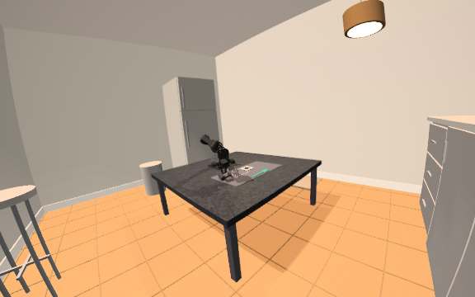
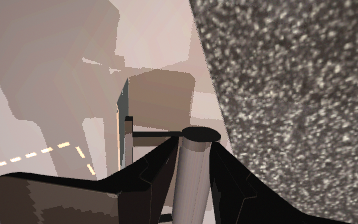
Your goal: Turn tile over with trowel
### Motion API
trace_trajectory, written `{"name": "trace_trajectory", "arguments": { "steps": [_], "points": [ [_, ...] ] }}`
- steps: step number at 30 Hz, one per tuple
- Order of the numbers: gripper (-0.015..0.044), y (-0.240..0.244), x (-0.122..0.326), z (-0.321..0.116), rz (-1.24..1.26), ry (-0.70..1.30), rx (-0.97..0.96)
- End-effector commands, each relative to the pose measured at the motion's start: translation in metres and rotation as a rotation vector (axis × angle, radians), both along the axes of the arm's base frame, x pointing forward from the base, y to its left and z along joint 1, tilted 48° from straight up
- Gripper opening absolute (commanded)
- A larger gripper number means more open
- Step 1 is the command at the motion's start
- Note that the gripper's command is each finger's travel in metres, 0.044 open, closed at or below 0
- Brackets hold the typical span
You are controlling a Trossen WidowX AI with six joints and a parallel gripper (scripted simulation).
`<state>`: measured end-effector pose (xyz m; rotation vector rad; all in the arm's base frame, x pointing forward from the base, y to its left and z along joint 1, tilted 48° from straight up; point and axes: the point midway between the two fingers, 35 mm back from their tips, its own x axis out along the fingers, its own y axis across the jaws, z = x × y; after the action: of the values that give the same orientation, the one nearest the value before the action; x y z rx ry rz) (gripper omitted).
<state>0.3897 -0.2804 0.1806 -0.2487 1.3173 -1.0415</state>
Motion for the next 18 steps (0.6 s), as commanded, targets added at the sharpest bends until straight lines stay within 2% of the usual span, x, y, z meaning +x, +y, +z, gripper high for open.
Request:
{"name": "trace_trajectory", "arguments": {
  "steps": [1,18],
  "points": [
    [0.0100,0.001,0.003,-0.010,-0.003,0.004,0.002],
    [0.0100,0.020,0.022,-0.040,-0.003,0.004,0.003]
  ]
}}
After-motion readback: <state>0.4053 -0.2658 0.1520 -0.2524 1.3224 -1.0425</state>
